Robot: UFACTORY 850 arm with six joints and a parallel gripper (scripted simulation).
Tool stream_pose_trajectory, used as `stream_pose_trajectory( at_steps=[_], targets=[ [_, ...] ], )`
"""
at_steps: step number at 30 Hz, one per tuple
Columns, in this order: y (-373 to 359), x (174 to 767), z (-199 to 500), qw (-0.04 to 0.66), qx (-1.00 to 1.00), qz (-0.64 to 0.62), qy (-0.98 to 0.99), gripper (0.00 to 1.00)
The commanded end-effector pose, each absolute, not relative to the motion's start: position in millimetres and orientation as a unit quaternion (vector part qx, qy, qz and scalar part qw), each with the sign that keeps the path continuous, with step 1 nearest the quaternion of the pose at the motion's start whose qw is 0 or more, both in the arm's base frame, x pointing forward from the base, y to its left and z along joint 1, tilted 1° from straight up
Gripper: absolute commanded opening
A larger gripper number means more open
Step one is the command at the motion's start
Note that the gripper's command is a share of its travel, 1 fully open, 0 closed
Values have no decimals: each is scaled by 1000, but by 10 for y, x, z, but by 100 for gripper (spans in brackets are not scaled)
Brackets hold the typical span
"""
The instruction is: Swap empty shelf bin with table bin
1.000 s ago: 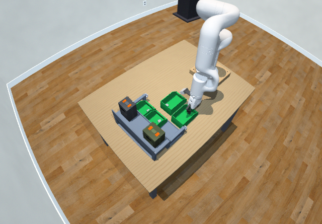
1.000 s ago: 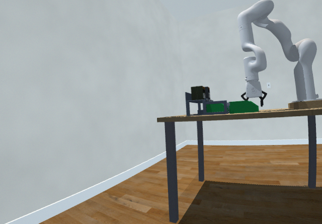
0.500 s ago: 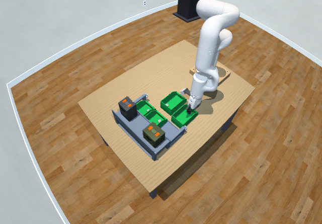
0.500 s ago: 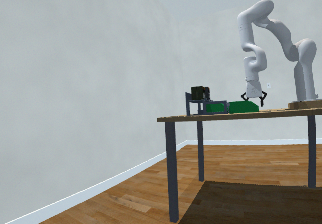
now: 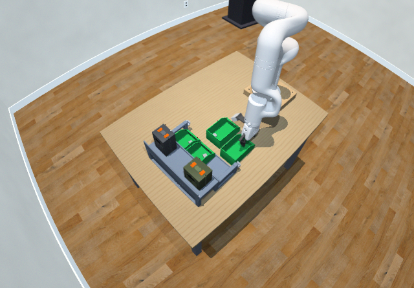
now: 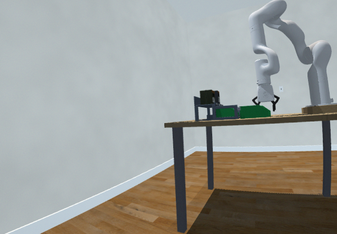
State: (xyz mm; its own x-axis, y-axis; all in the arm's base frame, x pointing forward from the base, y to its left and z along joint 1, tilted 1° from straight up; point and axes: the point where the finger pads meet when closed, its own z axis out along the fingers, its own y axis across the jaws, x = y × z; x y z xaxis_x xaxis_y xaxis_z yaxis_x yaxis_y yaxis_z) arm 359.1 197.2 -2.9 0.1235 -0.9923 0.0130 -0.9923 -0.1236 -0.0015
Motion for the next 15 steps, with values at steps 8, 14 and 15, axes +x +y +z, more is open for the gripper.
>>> stream_pose_trajectory(
  at_steps=[8,14,15],
  targets=[
    [1976,3596,-24,3,749,7,-662,95],
    [1976,3597,-14,3,749,7,-662,95],
    [1976,3597,-11,3,749,7,-662,95]
  ],
)
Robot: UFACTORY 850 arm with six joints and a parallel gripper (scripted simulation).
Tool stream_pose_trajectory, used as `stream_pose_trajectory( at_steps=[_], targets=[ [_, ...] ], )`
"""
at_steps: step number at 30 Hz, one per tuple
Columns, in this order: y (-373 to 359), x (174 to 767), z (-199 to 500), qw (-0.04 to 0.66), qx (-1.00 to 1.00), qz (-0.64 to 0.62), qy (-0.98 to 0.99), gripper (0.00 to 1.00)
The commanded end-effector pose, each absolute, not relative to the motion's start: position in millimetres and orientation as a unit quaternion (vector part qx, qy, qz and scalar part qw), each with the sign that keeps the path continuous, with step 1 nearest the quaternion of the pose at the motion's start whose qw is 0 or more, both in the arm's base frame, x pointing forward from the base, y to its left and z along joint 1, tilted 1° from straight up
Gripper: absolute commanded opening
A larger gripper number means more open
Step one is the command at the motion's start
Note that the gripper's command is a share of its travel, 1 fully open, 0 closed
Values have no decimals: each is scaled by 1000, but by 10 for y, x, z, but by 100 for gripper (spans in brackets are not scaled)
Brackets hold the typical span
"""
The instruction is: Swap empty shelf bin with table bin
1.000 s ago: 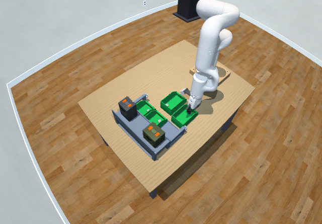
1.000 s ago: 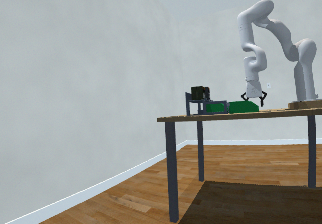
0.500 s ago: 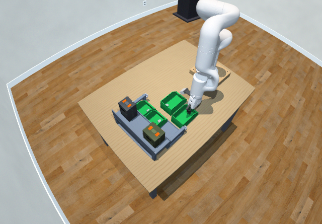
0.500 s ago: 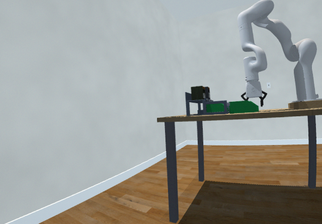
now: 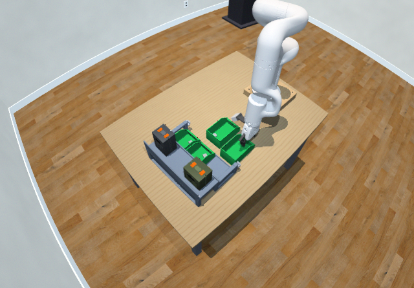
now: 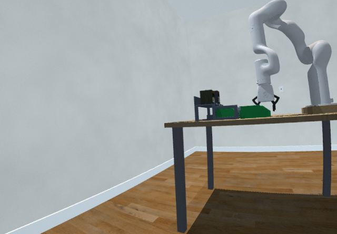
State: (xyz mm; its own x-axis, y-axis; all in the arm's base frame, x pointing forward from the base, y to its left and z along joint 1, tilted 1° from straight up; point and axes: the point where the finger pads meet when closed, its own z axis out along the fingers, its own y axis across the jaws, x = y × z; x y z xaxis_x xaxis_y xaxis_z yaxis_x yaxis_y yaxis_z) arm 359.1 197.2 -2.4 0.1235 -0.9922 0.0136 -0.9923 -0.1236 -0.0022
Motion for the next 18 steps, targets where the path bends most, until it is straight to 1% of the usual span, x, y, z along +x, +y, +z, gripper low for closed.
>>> stream_pose_trajectory(
  at_steps=[1,18],
  targets=[
    [1976,3597,-8,3,749,7,-662,95],
    [1977,3596,102,3,749,7,-662,95]
  ],
)
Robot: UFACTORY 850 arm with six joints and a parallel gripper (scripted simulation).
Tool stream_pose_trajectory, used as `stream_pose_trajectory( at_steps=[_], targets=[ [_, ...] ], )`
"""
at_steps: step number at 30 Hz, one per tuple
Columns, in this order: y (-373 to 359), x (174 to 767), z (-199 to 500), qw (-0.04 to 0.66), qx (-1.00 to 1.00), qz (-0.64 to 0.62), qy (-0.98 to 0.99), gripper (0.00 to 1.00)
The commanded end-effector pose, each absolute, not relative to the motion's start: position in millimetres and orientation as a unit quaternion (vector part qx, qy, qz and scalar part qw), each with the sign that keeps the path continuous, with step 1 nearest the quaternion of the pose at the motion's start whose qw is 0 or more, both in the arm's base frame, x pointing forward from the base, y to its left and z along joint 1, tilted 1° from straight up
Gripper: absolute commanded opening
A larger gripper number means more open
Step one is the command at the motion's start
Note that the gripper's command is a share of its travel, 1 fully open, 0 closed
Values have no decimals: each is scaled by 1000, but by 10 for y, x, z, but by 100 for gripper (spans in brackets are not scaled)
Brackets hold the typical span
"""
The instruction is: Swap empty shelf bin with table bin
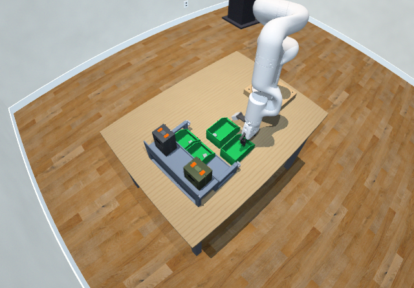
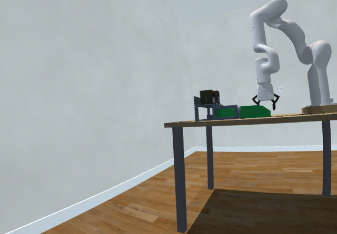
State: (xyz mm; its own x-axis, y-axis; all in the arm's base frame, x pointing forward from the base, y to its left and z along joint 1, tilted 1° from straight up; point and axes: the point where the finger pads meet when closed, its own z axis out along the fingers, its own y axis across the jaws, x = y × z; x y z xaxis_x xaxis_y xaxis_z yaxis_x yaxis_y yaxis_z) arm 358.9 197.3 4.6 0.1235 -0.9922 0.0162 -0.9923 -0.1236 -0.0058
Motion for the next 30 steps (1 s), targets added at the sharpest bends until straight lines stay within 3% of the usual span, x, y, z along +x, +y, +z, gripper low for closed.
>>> stream_pose_trajectory(
  at_steps=[1,30],
  targets=[
    [1977,3596,102,3,749,7,-662,95],
    [1986,3592,765,3,749,7,-662,95]
  ],
)
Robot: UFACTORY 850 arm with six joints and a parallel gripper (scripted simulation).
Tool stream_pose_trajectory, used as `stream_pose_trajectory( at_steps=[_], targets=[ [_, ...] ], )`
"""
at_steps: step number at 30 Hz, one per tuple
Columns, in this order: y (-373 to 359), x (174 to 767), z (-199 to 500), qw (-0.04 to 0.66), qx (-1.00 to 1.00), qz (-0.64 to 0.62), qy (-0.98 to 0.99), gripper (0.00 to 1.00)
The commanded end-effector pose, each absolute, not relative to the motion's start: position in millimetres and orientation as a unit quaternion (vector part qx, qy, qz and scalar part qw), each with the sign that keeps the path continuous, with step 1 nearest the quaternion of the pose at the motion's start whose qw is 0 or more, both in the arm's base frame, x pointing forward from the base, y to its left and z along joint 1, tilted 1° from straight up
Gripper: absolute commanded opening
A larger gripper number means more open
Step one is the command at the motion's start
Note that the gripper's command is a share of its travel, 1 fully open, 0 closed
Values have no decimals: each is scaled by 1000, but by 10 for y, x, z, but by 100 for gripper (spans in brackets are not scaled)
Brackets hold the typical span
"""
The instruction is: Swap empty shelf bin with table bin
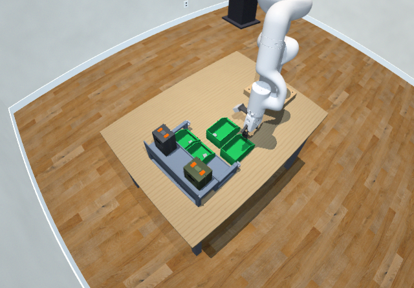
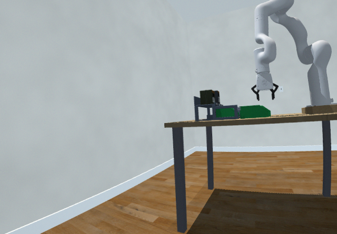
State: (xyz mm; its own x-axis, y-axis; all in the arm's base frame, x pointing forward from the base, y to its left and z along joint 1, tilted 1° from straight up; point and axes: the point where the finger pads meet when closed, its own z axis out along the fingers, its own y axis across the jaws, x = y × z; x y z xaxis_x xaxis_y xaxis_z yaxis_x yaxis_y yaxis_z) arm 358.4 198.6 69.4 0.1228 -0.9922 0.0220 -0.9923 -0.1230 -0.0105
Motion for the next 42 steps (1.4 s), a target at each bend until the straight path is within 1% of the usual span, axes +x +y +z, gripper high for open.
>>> stream_pose_trajectory(
  at_steps=[1,7,8,42],
  targets=[
    [1986,3592,770,3,749,7,-662,95],
    [1986,3592,774,3,749,7,-662,95],
    [1986,3592,774,3,749,7,-662,0],
    [1986,3592,774,3,750,7,-662,0]
  ],
)
